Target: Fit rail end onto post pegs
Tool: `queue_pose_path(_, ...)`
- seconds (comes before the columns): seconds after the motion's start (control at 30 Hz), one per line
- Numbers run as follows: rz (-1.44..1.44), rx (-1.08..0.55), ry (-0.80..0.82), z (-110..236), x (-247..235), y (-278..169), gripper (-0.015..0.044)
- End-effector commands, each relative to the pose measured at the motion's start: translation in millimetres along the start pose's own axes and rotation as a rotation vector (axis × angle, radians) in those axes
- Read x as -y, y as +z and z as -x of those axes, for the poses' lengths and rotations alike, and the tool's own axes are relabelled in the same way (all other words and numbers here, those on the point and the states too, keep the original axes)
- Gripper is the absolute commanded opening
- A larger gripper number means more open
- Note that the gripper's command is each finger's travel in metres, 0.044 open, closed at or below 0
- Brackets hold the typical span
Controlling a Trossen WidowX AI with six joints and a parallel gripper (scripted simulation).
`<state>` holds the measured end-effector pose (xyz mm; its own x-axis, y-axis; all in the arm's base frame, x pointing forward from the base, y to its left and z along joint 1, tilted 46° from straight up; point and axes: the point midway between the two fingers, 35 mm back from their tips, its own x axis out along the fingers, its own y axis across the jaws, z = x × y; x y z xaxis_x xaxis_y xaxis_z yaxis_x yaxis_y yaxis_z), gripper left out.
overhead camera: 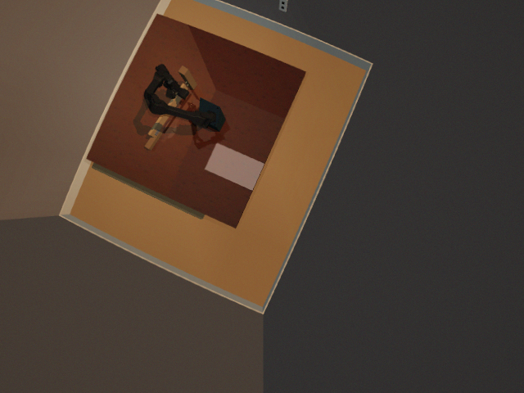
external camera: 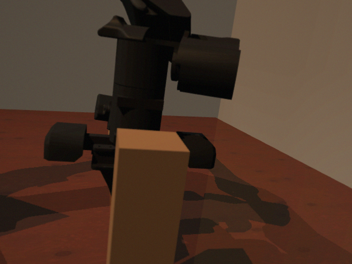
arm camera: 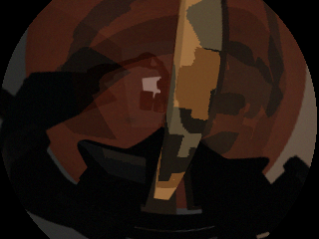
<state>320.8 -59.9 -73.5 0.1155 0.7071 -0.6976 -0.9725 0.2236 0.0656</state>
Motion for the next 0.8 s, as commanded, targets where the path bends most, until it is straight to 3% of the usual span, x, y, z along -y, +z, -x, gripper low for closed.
queue_pose_path(0.0, 0.0, -0.003, -0.008, 1.7, 0.9, -3.6, 0.0)
queue_pose_path(0.77, 0.0, -0.003, -0.008, 3.3, 1.3, -10.7, 0.0)
